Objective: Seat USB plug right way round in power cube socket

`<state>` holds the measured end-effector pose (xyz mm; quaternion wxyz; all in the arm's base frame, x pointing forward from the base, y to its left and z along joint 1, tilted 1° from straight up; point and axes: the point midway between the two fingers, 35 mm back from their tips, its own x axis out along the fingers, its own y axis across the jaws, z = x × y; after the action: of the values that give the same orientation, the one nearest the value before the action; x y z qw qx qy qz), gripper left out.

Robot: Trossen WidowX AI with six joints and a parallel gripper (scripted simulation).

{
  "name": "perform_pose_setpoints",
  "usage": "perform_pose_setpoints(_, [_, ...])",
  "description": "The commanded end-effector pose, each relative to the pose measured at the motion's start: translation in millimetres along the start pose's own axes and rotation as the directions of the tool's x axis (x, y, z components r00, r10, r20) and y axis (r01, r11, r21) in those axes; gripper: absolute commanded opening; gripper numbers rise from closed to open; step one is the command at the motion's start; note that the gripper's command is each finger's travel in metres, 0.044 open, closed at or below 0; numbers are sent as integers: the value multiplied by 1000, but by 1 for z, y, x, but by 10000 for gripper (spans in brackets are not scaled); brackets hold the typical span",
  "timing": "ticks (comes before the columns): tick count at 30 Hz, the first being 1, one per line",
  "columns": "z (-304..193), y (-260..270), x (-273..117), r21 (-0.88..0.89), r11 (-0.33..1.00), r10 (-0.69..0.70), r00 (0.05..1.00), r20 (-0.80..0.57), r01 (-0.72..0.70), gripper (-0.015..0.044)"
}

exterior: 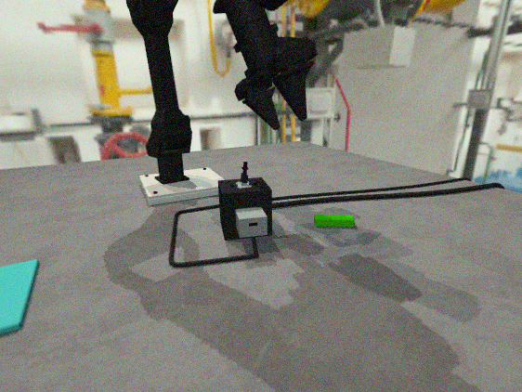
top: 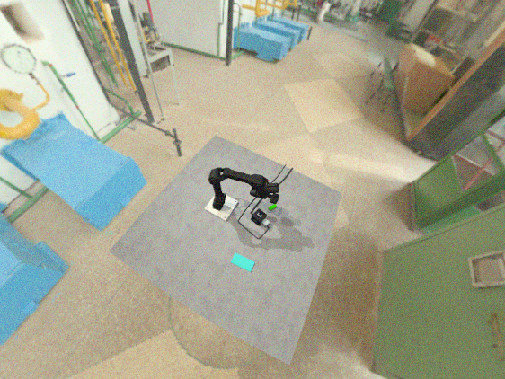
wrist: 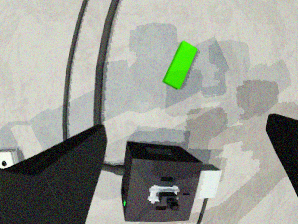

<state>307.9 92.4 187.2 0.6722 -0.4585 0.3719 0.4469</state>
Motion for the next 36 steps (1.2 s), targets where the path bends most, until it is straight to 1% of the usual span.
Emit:
perform_pose_setpoints(1, [-73,-11,6,206,964,220,936,-273,-166,440])
perform_pose_setpoints(3, [-80,-11,5,228,956,248,922,-297,-183,440])
perform_pose_setpoints(16, [-78,-8,7,228,956,248,922,-297,-184,440])
perform_pose_setpoints(36, [-83,-3,26,228,956,248,922,-297,-184,440])
